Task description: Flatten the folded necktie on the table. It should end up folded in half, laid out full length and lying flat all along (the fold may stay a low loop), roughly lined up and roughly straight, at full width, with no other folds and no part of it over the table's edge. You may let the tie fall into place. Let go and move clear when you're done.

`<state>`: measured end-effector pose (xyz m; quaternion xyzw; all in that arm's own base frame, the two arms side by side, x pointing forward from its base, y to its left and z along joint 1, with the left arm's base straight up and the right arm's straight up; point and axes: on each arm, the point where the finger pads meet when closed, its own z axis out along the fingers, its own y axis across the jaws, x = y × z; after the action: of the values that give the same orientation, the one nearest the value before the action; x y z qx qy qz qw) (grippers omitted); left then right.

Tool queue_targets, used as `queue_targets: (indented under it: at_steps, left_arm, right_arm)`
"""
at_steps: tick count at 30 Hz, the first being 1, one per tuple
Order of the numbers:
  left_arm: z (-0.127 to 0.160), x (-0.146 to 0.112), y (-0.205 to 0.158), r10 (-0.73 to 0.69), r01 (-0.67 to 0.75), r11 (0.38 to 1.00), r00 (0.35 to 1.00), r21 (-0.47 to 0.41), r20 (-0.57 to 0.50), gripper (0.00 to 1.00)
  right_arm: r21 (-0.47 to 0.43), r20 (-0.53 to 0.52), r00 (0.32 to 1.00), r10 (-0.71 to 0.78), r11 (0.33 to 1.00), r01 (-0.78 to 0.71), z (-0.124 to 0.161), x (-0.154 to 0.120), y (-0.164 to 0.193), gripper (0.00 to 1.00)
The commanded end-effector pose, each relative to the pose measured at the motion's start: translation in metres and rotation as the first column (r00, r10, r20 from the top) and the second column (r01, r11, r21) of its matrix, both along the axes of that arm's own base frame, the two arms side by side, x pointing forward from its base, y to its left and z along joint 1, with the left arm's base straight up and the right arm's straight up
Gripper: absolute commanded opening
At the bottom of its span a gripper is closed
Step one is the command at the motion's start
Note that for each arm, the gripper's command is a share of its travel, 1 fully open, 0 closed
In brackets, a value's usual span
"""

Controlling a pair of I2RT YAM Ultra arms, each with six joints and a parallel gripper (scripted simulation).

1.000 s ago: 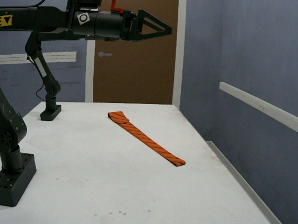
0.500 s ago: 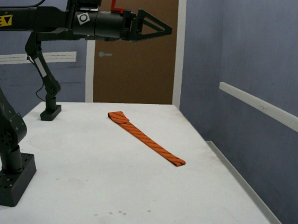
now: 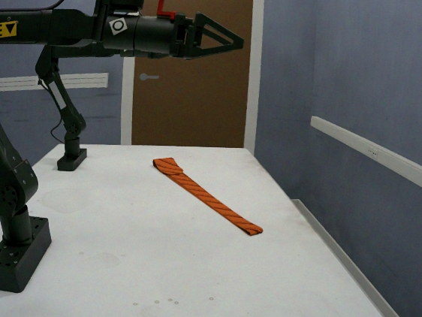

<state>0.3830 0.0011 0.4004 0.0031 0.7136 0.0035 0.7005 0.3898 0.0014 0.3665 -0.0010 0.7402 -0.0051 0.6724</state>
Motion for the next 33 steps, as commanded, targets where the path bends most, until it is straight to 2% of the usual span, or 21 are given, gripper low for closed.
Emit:
queue_targets:
  at_steps: [1,17,31,33]
  left_arm:
    - [-0.007,-0.002,-0.001,-0.002,0.002,1.000,1.000,0.023,-0.015,0.95]
    - [-0.049,-0.011,-0.004,-0.004,0.025,0.980,0.994,0.196,-0.110,0.86]
    - [-0.115,-0.026,-0.010,0.028,0.093,0.889,0.967,0.448,-0.255,0.77]
    - [-0.115,-0.026,-0.010,0.028,0.093,0.889,0.967,0.448,-0.255,0.77]
  right_arm:
    - [0.010,0.076,0.997,0.006,1.000,-0.007,0.033,-0.007,0.000,1.00]
    - [0.010,0.076,0.997,0.006,1.000,-0.007,0.033,-0.007,0.000,1.00]
    - [0.010,0.076,0.997,0.006,1.000,-0.007,0.033,-0.007,0.000,1.00]
    - [0.010,0.076,0.997,0.006,1.000,-0.007,0.033,-0.007,0.000,1.00]
